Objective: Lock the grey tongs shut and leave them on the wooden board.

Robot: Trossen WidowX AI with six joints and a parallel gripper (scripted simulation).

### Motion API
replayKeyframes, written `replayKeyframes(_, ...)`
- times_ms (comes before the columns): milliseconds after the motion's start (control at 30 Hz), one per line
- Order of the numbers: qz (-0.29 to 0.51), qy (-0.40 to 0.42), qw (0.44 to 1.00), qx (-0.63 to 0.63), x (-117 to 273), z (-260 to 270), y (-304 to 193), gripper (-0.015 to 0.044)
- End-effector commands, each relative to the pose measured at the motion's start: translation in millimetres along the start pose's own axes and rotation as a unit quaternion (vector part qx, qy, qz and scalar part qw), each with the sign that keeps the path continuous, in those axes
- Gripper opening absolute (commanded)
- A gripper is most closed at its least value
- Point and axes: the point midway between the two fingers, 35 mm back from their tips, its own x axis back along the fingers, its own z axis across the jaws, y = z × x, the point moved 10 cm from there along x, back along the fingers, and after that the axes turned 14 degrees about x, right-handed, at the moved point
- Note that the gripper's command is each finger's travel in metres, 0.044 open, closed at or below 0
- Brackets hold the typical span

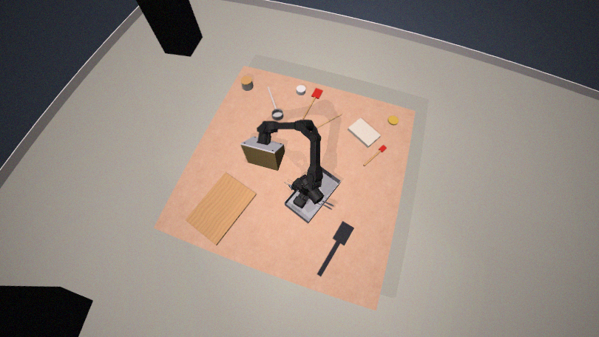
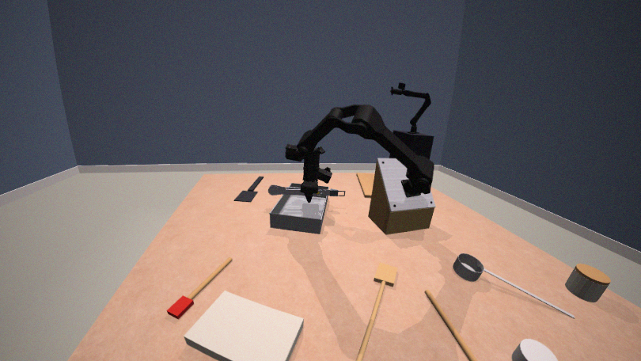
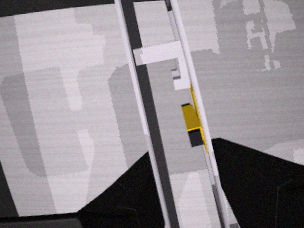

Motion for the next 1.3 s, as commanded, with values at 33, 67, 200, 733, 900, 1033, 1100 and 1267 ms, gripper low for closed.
replayKeyframes(33, 0.001, 0.001, 1.0, 0.001, 1, 0, -1, 0.0075)
replayKeyframes(67, 0.001, 0.001, 1.0, 0.001, 1, 0, -1, 0.0068)
replayKeyframes(200, 0.001, 0.001, 1.0, 0.001, 1, 0, -1, 0.0041)
replayKeyframes(733, 0.0, 0.002, 1.0, -0.004, 98, 4, -4, -0.015)
replayKeyframes(900, -0.001, 0.0, 1.0, -0.005, 131, 2, 0, -0.015)
replayKeyframes(1033, -0.001, 0.0, 1.0, -0.005, 131, 2, 0, -0.015)
replayKeyframes(1100, -0.001, 0.0, 1.0, -0.005, 131, 2, 0, -0.015)
replayKeyframes(1267, -0.003, -0.004, 1.0, -0.017, 127, 5, 3, -0.015)
